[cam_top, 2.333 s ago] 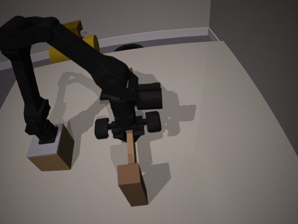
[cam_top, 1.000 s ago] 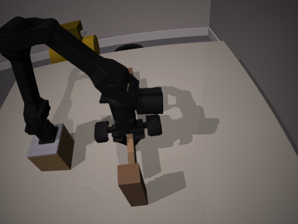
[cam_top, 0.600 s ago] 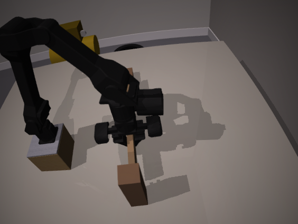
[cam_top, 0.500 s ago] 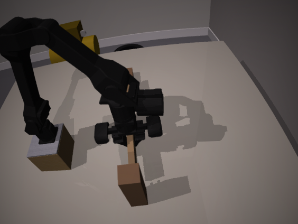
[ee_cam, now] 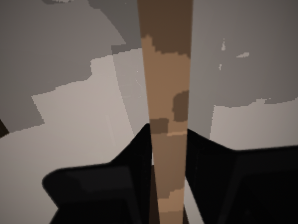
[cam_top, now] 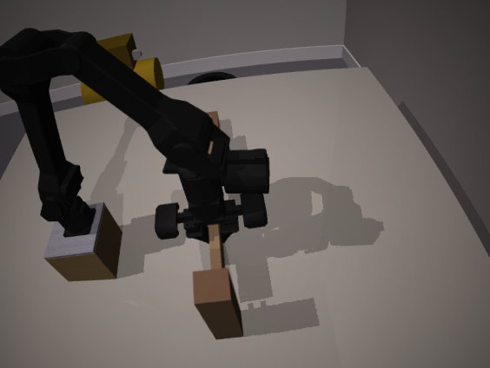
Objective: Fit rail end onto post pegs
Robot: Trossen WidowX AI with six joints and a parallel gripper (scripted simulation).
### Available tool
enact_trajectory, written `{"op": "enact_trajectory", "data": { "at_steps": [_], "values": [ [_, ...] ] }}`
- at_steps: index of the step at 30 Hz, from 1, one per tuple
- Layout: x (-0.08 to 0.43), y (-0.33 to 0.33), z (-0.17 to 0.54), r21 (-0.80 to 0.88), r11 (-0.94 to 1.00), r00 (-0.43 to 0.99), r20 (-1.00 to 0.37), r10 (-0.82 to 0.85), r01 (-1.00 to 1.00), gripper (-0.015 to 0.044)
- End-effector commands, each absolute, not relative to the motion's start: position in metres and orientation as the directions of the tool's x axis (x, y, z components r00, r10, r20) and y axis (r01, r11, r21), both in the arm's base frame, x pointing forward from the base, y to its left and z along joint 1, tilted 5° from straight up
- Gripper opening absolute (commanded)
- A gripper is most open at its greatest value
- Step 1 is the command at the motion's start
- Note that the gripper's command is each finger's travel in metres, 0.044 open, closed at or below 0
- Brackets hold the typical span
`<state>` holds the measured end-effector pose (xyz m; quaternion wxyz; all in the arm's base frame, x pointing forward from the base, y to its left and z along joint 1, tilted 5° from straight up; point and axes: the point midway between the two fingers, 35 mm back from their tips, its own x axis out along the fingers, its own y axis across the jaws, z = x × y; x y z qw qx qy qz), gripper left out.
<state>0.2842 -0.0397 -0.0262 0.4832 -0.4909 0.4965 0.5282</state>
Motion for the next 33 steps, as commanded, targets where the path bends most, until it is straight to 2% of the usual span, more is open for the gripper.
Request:
{"op": "enact_trajectory", "data": {
  "at_steps": [1,33],
  "values": [
    [0.284,-0.041,-0.026,0.05,-0.043,-0.051,-0.998,0.022,-0.998,0.0],
    [0.285,-0.051,-0.026,0.051,-0.043,-0.051,-0.998,0.021,-0.998,0.0]
  ]
}}
